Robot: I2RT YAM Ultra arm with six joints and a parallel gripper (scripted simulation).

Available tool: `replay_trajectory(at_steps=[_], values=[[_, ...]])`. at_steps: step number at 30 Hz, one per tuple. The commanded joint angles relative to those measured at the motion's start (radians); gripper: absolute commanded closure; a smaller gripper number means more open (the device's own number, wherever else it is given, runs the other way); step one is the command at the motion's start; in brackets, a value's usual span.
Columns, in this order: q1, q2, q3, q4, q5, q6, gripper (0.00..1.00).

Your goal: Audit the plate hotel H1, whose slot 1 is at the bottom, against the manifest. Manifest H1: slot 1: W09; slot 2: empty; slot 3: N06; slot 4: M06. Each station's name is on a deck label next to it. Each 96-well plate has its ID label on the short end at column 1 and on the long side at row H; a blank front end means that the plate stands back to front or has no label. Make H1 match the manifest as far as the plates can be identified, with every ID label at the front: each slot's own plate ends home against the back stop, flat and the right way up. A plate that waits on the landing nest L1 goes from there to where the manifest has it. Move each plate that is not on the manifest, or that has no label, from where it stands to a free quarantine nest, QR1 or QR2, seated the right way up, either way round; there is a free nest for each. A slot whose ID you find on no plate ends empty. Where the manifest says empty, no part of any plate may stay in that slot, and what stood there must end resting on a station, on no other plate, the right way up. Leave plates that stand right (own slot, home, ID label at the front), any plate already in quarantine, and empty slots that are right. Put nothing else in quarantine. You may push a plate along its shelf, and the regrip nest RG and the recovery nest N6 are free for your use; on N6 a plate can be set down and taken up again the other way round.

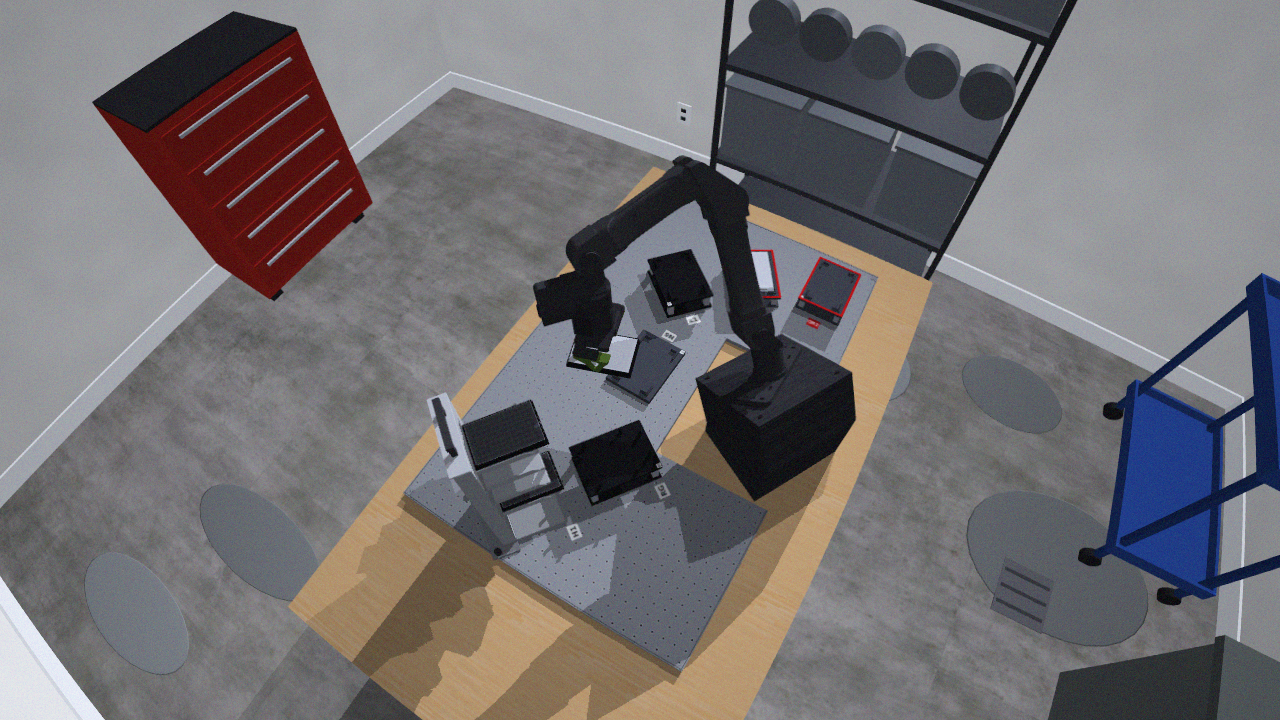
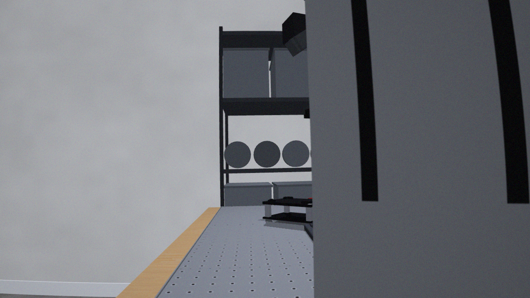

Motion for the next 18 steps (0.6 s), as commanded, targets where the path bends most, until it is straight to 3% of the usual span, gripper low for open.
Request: replay_trajectory(at_steps=[1,18], values=[[-0.026,-0.045,0.024,-0.013,-0.008,-0.051,0.15],[-0.183,-0.098,0.063,-0.012,-0.031,-0.227,0.15]])
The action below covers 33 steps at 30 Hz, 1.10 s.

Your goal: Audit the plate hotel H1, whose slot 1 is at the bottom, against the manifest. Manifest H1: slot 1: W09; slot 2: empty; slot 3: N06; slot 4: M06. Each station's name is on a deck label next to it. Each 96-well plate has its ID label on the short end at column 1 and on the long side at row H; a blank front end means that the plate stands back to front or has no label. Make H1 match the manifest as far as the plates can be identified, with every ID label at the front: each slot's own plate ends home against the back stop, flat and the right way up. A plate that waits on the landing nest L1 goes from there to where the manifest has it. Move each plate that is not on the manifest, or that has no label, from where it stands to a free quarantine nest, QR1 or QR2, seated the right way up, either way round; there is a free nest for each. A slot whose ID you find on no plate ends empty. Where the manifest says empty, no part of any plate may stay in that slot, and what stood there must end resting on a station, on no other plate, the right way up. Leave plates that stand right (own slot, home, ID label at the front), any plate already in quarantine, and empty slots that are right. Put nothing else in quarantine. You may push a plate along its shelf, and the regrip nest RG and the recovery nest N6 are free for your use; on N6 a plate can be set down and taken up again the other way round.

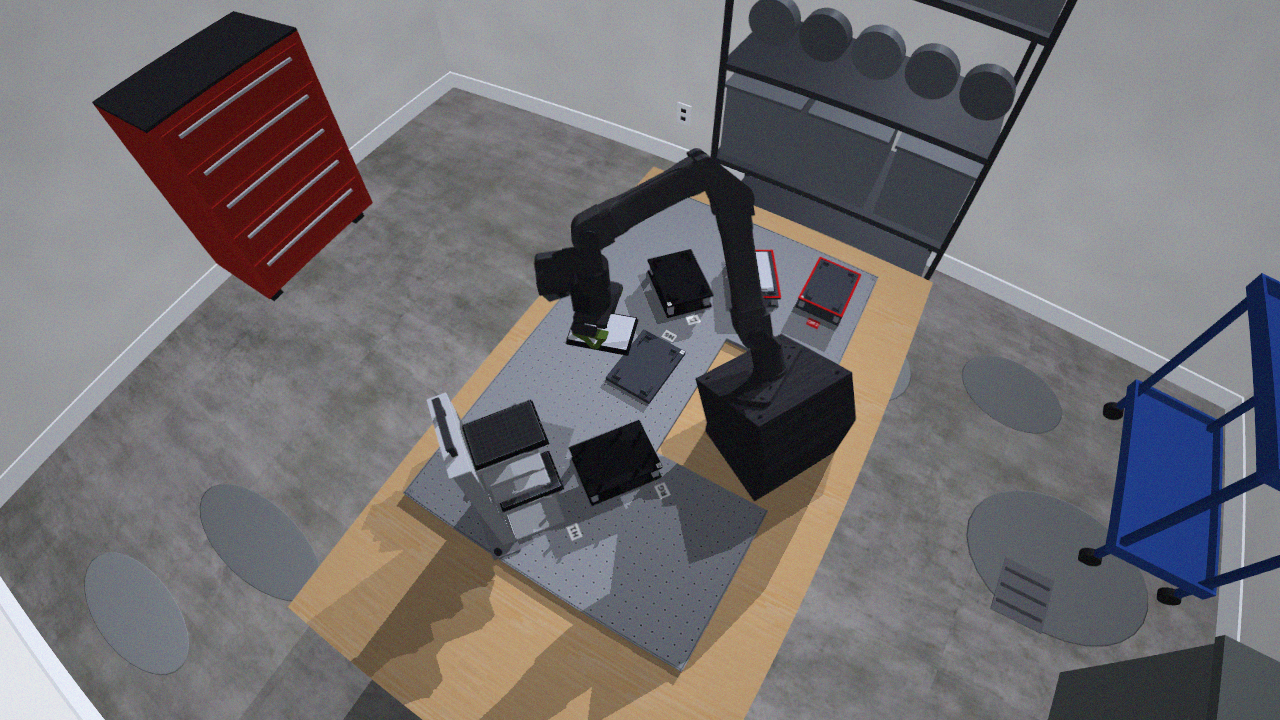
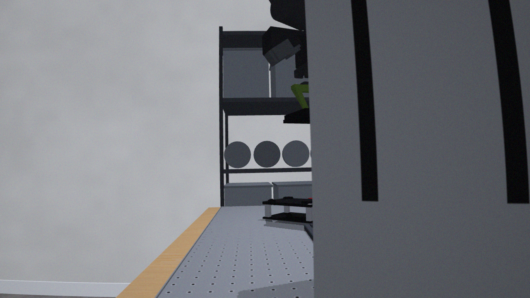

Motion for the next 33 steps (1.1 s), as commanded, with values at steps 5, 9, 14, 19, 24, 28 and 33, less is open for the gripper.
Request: replay_trajectory(at_steps=[5,9,14,19,24,28,33], values=[[-0.048,-0.058,-0.009,0.003,-0.022,-0.036,0.15],[-0.086,-0.09,-0.031,0.003,-0.03,0.001,0.15],[-0.138,-0.13,-0.048,0.019,-0.043,0.028,0.15],[-0.182,-0.159,-0.06,0.021,-0.054,0.048,0.15],[-0.228,-0.187,-0.069,0.018,-0.067,0.065,0.15],[-0.277,-0.213,-0.07,0.028,-0.082,0.081,0.15],[-0.34,-0.241,-0.081,0.028,-0.103,0.099,0.15]])
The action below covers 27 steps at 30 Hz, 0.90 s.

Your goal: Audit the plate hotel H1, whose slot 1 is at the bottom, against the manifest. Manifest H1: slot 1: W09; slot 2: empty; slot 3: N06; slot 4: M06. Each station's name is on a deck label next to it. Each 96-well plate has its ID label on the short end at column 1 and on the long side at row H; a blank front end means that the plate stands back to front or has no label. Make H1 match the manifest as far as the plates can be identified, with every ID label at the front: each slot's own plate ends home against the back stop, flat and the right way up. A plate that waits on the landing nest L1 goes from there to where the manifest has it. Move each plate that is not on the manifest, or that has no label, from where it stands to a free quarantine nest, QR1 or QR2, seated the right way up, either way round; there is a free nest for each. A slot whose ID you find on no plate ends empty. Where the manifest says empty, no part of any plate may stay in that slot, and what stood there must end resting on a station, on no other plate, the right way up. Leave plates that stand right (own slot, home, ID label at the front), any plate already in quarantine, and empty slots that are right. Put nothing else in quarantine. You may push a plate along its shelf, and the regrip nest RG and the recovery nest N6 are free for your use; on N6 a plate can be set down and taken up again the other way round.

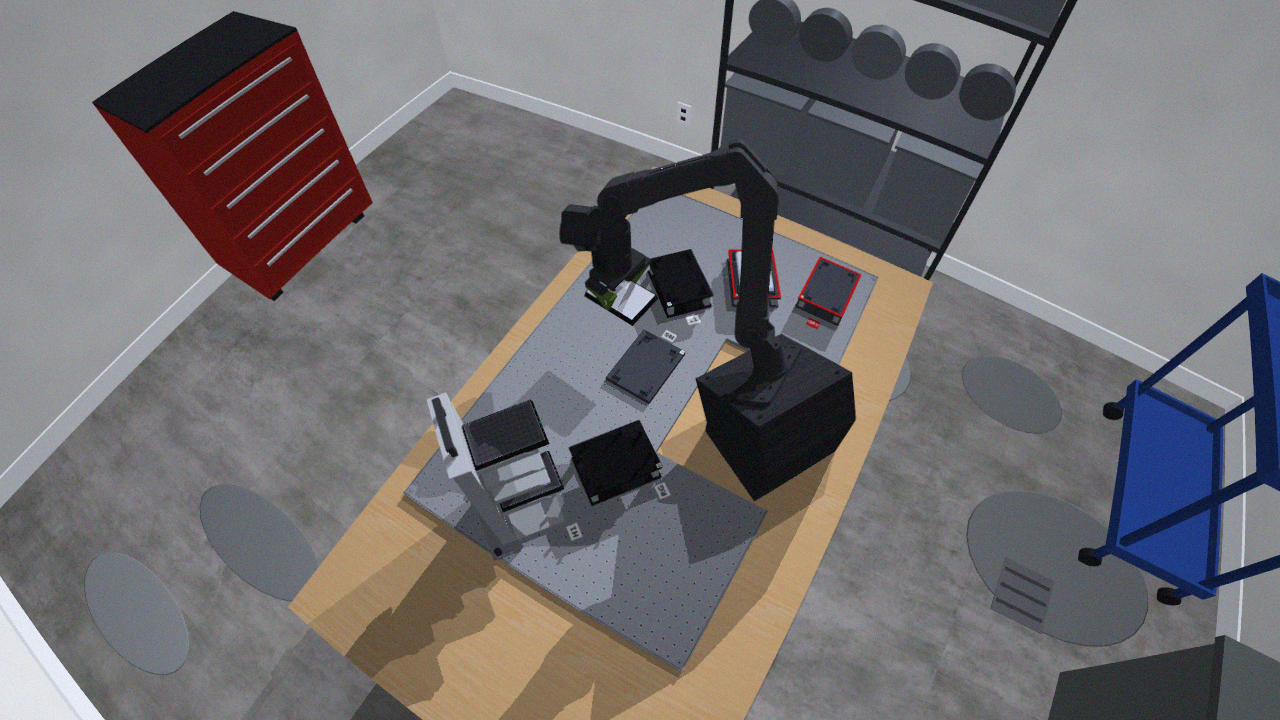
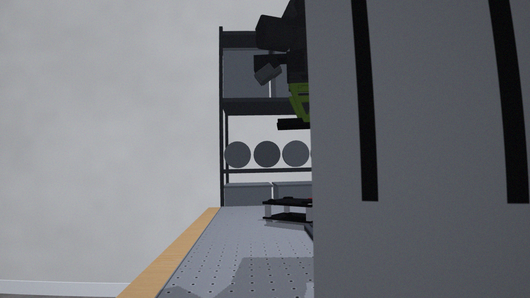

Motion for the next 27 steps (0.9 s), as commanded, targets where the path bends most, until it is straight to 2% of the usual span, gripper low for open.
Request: replay_trajectory(at_steps=[1,4,11,14,18,21,27], values=[[-0.038,-0.046,-0.022,0.011,-0.026,0.023,0.15],[-0.052,-0.051,-0.022,0.013,-0.03,0.026,0.15],[-0.148,-0.081,-0.021,0.017,-0.066,0.04,0.15],[-0.192,-0.091,-0.017,0.02,-0.082,-0.014,0.15],[-0.25,-0.105,0.027,0.022,-0.102,-0.07,0.15],[-0.264,-0.107,0.029,0.022,-0.108,-0.084,0.15],[-0.355,-0.116,0.041,0.023,-0.146,-0.17,0.15]])
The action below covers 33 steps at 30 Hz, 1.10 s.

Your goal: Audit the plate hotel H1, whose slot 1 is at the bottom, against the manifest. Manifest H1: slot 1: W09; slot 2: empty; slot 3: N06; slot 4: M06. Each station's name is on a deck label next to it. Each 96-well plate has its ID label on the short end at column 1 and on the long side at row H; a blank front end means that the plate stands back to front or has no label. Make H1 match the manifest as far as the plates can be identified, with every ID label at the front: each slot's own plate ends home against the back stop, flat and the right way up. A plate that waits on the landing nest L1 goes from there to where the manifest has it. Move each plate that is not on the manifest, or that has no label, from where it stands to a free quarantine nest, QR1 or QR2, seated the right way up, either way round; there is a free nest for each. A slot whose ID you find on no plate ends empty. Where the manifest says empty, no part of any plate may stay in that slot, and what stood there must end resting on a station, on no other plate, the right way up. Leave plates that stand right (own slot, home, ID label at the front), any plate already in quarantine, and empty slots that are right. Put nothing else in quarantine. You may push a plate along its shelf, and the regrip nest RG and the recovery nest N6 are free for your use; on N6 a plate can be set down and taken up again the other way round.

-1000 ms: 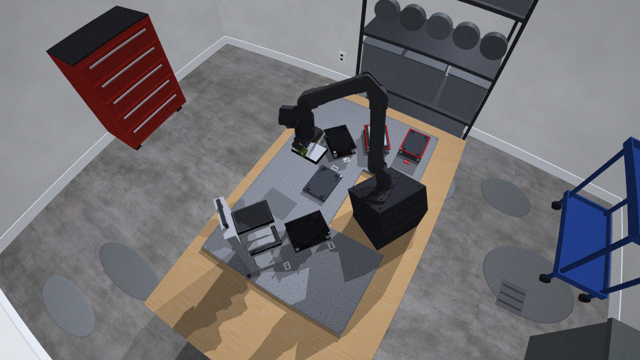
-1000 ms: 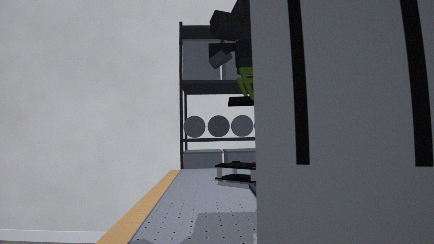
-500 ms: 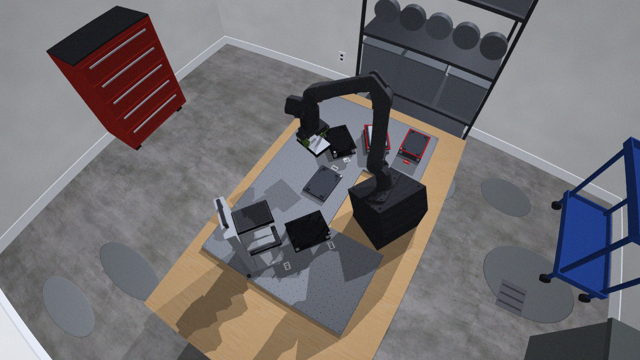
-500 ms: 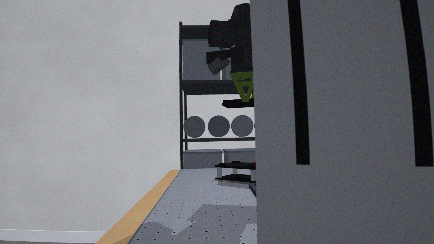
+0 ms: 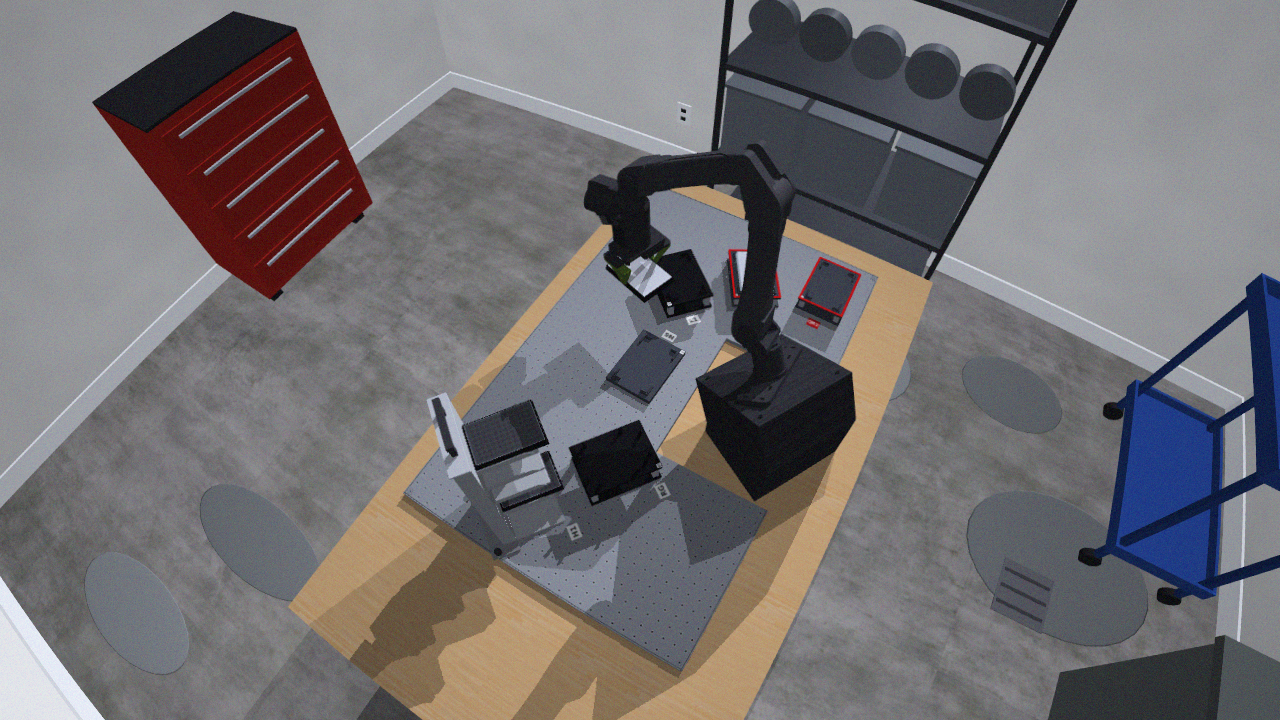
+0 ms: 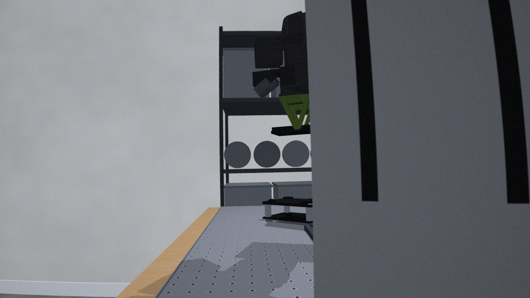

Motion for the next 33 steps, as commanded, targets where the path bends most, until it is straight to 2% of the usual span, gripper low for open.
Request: replay_trajectory(at_steps=[1,9,11,17,20,22,29,33], values=[[-0.047,-0.037,0.044,0.01,-0.033,-0.07,0.15],[-0.169,-0.032,0.074,0.008,-0.089,-0.182,0.15],[-0.169,-0.032,0.074,0.008,-0.089,-0.182,0.15],[-0.263,0.017,0.102,0.0,-0.137,-0.264,0.15],[-0.306,-0.032,0.091,0.01,-0.158,-0.255,0.15],[-0.336,-0.037,0.047,0.012,-0.174,-0.247,0.15],[-0.416,-0.055,0.049,0.01,-0.214,-0.226,0.15],[-0.479,-0.065,0.026,0.018,-0.244,-0.21,0.15]])
